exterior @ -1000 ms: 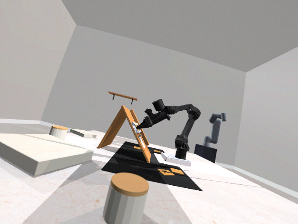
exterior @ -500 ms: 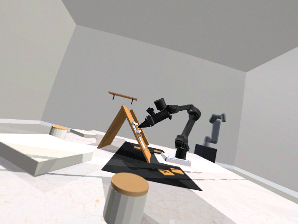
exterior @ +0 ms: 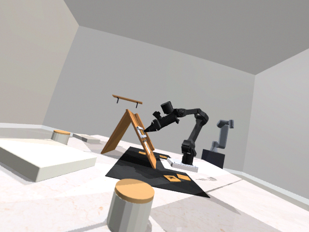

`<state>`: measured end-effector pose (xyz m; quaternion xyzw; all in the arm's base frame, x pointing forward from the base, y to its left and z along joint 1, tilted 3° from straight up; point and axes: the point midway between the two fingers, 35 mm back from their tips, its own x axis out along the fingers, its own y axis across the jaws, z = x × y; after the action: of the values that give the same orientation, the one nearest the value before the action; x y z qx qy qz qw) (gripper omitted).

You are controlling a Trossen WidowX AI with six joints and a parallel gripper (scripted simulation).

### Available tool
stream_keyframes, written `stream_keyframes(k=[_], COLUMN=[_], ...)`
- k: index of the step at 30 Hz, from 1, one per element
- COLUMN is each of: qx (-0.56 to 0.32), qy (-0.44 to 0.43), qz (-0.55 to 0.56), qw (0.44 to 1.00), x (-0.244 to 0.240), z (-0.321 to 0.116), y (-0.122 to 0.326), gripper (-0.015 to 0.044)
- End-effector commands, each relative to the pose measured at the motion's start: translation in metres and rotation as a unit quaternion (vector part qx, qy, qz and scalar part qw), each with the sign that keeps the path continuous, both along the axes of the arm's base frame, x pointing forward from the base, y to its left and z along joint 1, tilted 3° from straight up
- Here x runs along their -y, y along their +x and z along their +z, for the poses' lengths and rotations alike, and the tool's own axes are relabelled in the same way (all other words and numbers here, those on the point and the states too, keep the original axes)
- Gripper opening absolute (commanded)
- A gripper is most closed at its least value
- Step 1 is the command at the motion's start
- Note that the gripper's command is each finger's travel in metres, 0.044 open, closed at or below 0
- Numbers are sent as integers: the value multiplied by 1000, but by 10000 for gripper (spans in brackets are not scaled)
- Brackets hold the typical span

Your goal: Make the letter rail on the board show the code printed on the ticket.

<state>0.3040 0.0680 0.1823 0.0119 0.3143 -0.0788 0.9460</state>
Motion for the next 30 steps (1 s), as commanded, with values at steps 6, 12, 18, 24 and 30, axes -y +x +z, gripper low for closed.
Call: stream_keyframes(k=[6,12,18,24,30], qx=[3,3,3,3,3], qy=[2,2,2,2,2], qz=[-2,-2,-2,-2,-2], qw=[1000,1000,1000,1000,1000], x=[-1,-2,-2,-3,-3], z=[3,3,4,5,6], y=[-4,-6,-8,-10,-12], gripper=[295,295,295,295,295])
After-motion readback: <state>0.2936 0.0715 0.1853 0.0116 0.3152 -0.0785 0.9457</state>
